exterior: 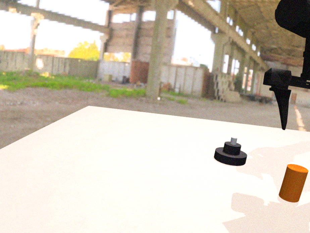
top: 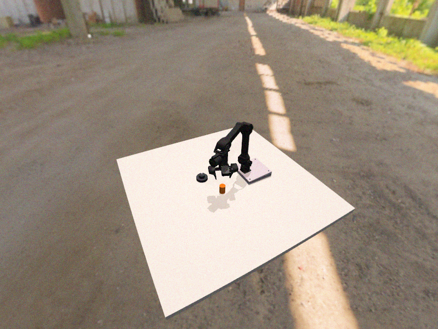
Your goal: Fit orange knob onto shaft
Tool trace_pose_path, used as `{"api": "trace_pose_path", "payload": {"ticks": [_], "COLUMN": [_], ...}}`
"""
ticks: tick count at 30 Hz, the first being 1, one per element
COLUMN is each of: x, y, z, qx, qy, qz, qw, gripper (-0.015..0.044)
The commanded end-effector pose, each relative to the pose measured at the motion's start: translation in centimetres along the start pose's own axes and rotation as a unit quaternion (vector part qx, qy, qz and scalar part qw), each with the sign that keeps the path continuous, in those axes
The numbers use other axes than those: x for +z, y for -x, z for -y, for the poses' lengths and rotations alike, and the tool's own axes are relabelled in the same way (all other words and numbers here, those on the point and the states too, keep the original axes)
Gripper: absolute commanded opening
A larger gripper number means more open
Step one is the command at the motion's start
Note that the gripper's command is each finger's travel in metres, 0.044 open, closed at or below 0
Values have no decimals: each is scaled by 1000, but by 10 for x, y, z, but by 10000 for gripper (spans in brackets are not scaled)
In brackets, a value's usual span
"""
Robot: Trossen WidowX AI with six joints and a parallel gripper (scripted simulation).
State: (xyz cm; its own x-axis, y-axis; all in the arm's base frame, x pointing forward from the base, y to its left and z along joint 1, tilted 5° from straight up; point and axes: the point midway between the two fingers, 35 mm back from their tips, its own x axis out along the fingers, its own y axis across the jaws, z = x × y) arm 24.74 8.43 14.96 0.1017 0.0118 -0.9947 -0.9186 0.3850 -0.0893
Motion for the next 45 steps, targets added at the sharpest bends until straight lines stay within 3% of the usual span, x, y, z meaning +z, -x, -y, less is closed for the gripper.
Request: {"api": "trace_pose_path", "payload": {"ticks": [1,6,12,16,21,26,45], "x": [-1,-1,-1,-2,-3,0,1], "y": [1,1,1,1,1,1,1], "z": [1,1,2,2,2,1,2], "qx": [-3,-4,-8,-11,-14,-14,-14], "qy": [0,-34,-321,-503,-701,-781,-786], "qz": [-16,-15,-14,-12,-9,-7,-7], "qw": [1000,999,947,864,713,625,619], "gripper": [440,440,440,440,440,440,440]}}
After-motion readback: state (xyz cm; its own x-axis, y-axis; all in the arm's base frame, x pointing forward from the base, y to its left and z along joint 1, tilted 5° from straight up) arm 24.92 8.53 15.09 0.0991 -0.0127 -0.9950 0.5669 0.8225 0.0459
